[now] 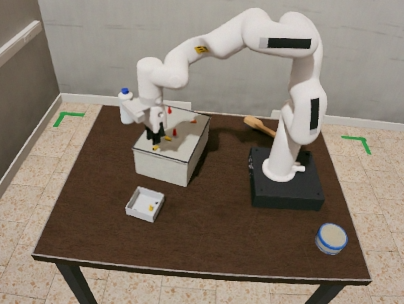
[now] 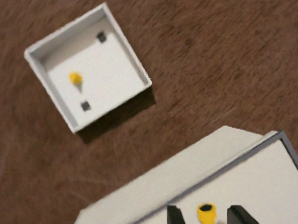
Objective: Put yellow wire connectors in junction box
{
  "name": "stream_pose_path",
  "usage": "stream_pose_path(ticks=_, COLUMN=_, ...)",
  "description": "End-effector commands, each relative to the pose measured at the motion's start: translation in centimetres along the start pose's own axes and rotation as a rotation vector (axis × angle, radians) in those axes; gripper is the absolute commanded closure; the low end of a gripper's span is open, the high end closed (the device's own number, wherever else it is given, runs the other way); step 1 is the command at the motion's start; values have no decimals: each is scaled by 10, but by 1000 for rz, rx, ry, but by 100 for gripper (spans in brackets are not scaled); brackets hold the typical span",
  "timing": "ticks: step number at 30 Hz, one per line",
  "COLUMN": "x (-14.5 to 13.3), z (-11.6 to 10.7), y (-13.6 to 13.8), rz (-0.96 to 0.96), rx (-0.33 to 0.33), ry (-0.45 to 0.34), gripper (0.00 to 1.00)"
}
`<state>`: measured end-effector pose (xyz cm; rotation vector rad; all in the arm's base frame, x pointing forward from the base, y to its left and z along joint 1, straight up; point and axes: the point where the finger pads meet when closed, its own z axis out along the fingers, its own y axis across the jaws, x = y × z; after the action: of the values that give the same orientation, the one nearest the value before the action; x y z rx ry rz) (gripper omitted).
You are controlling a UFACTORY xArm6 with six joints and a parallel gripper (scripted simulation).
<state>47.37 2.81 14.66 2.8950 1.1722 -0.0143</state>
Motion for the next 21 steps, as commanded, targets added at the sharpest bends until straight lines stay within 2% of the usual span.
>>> stream_pose_path(ticks=1, x=-13, z=0, y=12, rz=-156, rx=10, ry=16, gripper=70)
stream_pose_path(ticks=15, x=-16, z=1, y=14, rz=-187, rx=9, ry=16, gripper=70)
stream_pose_path(ticks=21, x=-16, z=37, y=15, rz=-188, rx=10, ry=17, gripper=70)
